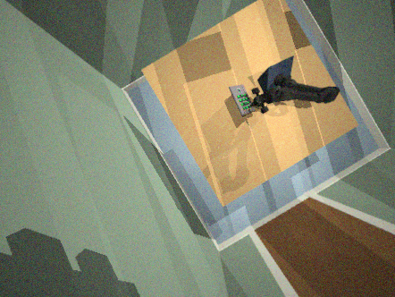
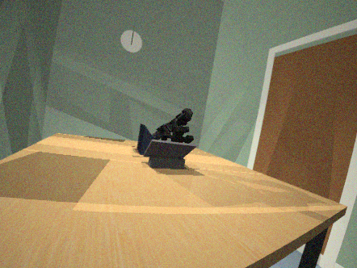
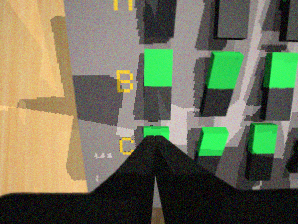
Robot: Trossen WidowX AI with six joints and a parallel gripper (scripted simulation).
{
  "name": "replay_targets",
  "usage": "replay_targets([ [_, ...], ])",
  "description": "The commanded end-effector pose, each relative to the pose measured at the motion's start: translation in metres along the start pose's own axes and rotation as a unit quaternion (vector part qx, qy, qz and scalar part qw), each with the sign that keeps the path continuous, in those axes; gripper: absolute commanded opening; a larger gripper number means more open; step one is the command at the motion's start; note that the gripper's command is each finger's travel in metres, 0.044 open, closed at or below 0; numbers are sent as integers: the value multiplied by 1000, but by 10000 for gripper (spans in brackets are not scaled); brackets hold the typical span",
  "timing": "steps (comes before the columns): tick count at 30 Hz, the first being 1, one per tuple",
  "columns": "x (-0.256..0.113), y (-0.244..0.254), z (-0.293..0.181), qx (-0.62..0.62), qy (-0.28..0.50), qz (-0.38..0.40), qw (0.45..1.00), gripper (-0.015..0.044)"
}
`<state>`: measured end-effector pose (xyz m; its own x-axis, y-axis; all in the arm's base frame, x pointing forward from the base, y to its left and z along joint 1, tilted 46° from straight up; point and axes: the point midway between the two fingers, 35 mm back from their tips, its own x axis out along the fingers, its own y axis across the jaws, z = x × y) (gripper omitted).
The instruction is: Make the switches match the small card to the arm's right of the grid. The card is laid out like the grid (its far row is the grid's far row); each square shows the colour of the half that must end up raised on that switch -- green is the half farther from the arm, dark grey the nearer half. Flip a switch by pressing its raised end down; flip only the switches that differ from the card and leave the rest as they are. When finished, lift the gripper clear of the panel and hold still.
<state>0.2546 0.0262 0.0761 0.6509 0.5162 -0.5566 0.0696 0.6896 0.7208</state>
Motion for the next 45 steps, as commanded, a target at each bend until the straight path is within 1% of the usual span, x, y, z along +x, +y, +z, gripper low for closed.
replay_targets([
  [1, 1, -1, 0, 2, 0, -3, 1000, 0],
  [22, 4, -1, 0, 2, 0, -3, 1000, 0],
  [25, -10, -3, 1, -1, 0, -4, 1000, 0],
  [30, -56, -2, -2, 2, -9, -5, 1000, 0],
  [32, -61, -1, -3, 3, -12, -4, 1000, 0],
  [35, -61, -2, -3, 2, -12, -4, 1000, 0],
  [39, -61, -28, -3, 2, -11, -5, 1000, 0],
  [42, -60, -33, -3, 2, -11, -5, 1000, 0],
  [45, -40, -34, -1, 1, -3, -5, 1000, 0],
])
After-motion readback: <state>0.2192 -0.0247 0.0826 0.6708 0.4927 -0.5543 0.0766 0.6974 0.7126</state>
